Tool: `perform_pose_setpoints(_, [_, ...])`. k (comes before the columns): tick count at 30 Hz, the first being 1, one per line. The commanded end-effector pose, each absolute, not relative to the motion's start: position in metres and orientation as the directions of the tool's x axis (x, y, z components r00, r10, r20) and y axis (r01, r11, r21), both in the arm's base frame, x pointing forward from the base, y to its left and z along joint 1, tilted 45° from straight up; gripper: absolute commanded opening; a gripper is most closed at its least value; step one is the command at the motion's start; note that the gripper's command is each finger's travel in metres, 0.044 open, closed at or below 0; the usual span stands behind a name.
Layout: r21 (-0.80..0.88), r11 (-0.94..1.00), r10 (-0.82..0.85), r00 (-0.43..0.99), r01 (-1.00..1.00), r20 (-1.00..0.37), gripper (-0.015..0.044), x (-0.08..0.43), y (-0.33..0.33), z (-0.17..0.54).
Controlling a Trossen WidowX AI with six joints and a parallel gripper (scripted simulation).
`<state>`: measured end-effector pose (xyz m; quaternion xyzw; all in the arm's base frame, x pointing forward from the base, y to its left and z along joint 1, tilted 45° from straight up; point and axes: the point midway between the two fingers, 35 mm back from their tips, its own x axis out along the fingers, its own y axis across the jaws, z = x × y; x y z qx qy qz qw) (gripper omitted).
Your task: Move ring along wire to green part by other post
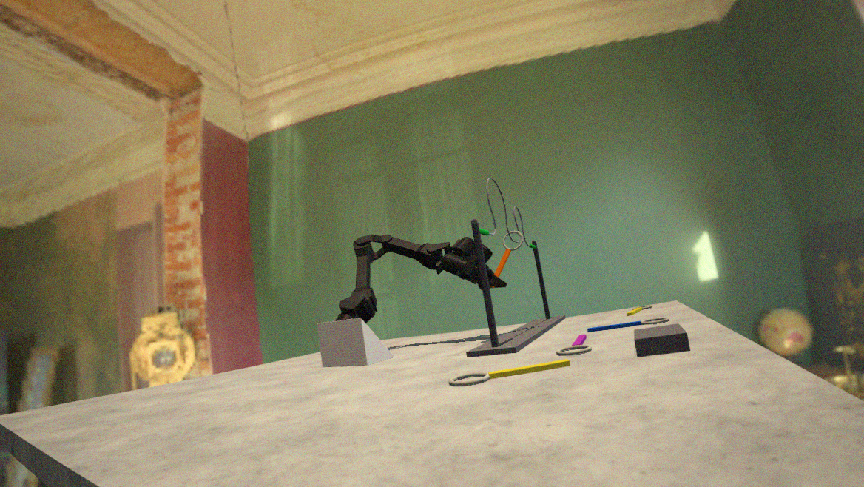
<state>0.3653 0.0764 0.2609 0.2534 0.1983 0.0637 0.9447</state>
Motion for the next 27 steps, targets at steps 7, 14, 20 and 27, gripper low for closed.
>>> perform_pose_setpoints(7, [0.311, 0.951, 0.134, 0.907, -0.004, -0.399, -0.0150, 0.361, 0.045, 0.251])
perform_pose_setpoints(14, [0.144, 0.990, 0.056, 0.899, 0.008, -0.435, -0.0150, 0.358, 0.019, 0.246])
perform_pose_setpoints(20, [-0.004, 1.000, -0.016, 0.891, 0.016, -0.454, -0.0150, 0.355, -0.004, 0.246])
perform_pose_setpoints(27, [-0.178, 0.984, -0.103, 0.880, 0.021, -0.463, -0.0150, 0.352, -0.030, 0.249])
